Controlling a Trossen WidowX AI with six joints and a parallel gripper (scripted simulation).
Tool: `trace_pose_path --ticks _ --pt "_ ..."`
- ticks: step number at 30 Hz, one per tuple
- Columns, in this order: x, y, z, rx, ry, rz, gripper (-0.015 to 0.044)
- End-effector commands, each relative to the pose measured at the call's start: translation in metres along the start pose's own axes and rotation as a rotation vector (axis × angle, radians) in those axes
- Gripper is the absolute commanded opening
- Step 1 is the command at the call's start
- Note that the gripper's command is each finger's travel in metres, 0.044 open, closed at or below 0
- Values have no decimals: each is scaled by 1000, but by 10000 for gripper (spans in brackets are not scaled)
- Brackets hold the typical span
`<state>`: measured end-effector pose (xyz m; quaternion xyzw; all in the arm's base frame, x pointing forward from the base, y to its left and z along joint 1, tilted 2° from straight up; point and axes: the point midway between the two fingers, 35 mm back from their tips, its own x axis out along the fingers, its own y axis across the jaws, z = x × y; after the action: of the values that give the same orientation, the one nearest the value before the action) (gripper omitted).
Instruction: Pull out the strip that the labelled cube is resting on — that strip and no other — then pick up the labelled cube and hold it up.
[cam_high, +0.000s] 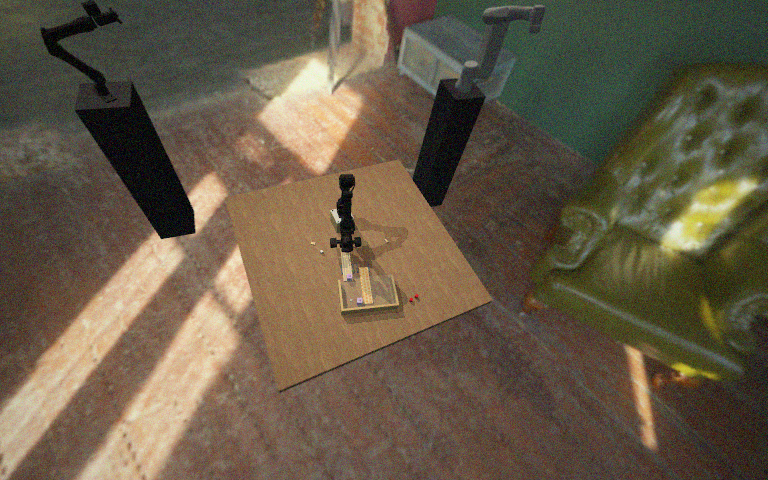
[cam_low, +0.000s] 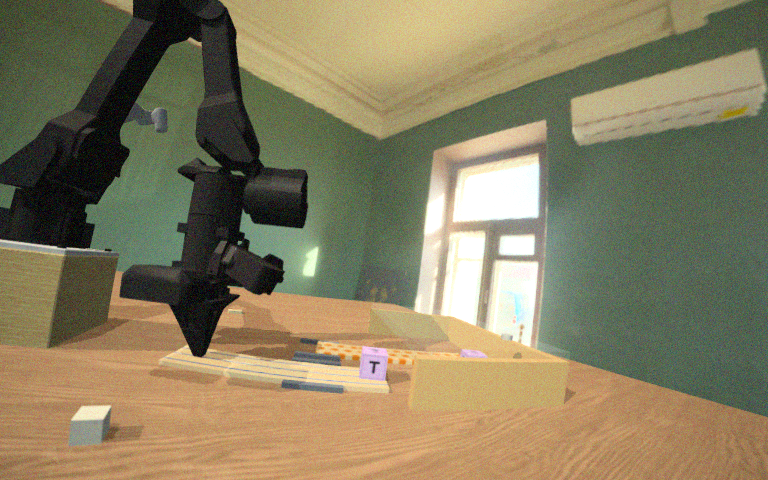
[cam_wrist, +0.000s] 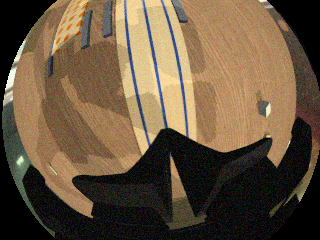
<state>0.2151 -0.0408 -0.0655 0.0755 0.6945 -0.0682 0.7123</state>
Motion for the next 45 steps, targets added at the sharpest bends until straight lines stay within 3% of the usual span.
trace_pose_path --ticks 1,42,45 --pt "6 -1 -18 -4 45 -4 0" --pt "5 -1 -25 -4 45 -4 0" --pt "-20 0 -6 -2 23 -2 0"
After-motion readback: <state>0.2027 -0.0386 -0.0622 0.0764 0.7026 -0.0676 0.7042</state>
